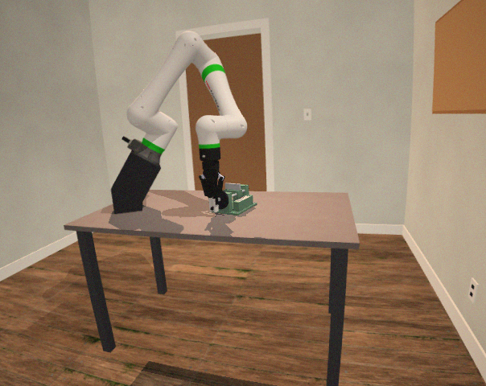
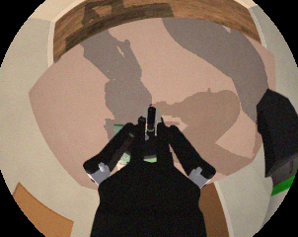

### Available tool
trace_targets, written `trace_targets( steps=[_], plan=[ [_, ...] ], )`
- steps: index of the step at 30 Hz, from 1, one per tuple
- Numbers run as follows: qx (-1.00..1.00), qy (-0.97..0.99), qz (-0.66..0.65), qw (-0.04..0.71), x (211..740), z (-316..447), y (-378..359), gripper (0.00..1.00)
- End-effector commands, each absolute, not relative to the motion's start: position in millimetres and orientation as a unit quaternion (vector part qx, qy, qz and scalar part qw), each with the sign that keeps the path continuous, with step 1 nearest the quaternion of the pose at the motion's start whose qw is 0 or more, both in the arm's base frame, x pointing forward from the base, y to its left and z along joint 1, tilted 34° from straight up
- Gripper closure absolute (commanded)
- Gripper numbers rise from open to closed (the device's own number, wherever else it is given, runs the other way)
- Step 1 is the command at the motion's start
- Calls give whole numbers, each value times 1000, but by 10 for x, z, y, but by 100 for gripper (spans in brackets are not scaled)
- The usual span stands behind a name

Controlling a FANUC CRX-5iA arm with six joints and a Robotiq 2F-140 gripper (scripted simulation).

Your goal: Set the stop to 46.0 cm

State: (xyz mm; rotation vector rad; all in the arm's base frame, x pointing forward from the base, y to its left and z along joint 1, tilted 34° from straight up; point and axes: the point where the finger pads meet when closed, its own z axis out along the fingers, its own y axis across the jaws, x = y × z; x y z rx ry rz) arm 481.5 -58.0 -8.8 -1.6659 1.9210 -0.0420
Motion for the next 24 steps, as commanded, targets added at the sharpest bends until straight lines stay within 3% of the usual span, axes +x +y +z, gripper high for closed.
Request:
trace_targets(
  steps=[1, 24],
  plan=[
    [-626, 722, -16, 295, 4887, -73, -592, 96],
    [-626, 722, -16, 295, 5075, 380, -802, 96]
  ],
)
